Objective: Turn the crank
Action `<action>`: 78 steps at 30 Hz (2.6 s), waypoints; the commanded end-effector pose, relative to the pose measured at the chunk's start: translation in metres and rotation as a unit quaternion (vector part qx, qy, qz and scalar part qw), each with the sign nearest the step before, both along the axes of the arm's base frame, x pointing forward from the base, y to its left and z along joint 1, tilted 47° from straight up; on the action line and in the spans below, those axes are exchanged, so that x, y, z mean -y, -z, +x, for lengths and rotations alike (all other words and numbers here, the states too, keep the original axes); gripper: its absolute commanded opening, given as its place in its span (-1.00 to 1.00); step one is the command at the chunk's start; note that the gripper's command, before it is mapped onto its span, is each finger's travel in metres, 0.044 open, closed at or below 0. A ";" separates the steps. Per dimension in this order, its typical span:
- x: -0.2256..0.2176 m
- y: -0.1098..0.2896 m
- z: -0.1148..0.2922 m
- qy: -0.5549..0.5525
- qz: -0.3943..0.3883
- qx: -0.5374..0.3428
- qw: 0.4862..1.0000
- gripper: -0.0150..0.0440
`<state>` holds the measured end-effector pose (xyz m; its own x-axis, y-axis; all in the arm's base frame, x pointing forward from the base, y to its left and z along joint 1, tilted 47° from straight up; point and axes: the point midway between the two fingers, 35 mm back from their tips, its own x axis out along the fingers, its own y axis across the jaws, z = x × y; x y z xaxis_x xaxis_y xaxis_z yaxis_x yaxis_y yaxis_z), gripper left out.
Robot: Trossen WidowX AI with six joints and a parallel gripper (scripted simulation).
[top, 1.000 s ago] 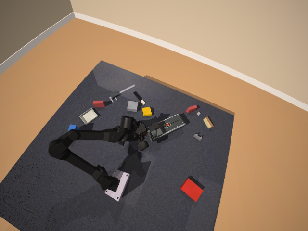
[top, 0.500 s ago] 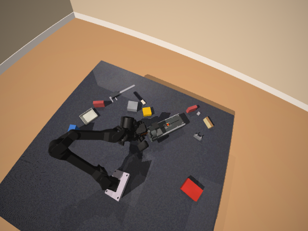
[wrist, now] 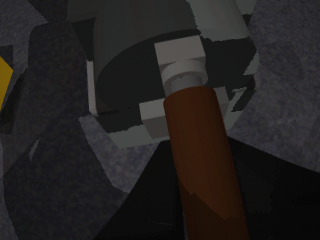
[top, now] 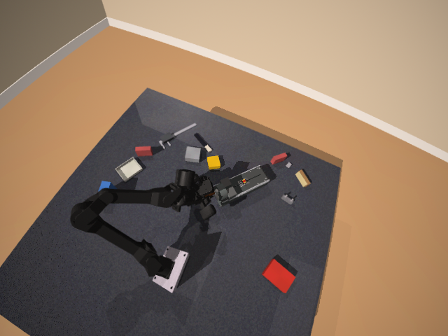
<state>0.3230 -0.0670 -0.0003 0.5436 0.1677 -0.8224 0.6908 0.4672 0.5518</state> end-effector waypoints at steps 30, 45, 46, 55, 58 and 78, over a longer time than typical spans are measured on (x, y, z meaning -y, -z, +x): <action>0.019 -0.016 0.000 0.000 -0.001 -0.001 1.000 1.00; 0.073 -0.065 -0.005 0.002 -0.002 -0.005 1.000 1.00; 0.075 -0.067 -0.005 0.002 -0.001 -0.005 1.000 1.00; 0.090 -0.058 0.013 -0.033 0.000 0.021 0.999 1.00; 0.099 -0.051 0.023 -0.054 -0.001 0.039 0.998 1.00; 0.159 0.008 0.069 -0.185 -0.027 0.176 0.967 1.00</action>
<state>0.3853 -0.2147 0.0012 0.6795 0.3493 -0.6452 0.3114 0.6589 0.6847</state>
